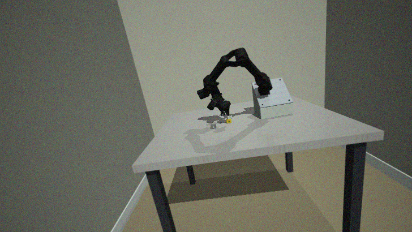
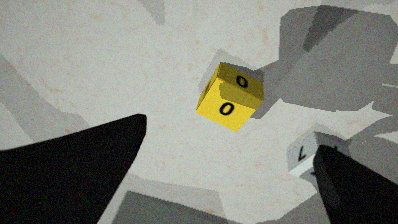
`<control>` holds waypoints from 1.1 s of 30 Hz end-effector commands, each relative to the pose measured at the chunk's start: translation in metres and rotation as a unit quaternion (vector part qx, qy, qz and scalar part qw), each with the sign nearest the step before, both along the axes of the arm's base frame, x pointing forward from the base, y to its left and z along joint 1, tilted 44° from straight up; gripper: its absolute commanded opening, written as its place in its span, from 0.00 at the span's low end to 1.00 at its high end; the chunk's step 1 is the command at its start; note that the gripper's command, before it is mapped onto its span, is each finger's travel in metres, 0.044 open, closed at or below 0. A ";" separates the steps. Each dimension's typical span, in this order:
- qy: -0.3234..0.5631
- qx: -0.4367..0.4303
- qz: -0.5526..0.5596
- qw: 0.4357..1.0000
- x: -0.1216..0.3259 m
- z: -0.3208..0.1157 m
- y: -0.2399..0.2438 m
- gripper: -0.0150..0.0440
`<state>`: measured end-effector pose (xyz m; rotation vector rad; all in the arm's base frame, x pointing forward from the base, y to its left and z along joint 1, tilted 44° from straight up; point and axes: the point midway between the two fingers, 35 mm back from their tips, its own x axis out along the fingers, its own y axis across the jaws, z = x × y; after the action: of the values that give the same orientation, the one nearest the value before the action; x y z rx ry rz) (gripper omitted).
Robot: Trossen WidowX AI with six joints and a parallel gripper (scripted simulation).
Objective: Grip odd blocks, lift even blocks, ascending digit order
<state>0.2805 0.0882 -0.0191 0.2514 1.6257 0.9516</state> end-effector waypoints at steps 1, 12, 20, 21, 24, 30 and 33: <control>0.002 -0.004 -0.058 0.998 0.015 -0.025 -0.052 0.93; 0.011 -0.005 -0.225 0.974 -0.004 -0.094 -0.200 0.93; 0.011 -0.005 -0.225 0.974 -0.004 -0.094 -0.200 0.93; 0.011 -0.005 -0.225 0.974 -0.004 -0.094 -0.200 0.93; 0.011 -0.005 -0.225 0.974 -0.004 -0.094 -0.200 0.93; 0.011 -0.005 -0.225 0.974 -0.004 -0.094 -0.200 0.93; 0.011 -0.005 -0.225 0.974 -0.005 -0.088 -0.195 0.93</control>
<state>0.2764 -0.1112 -0.1116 0.6007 1.5037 0.5888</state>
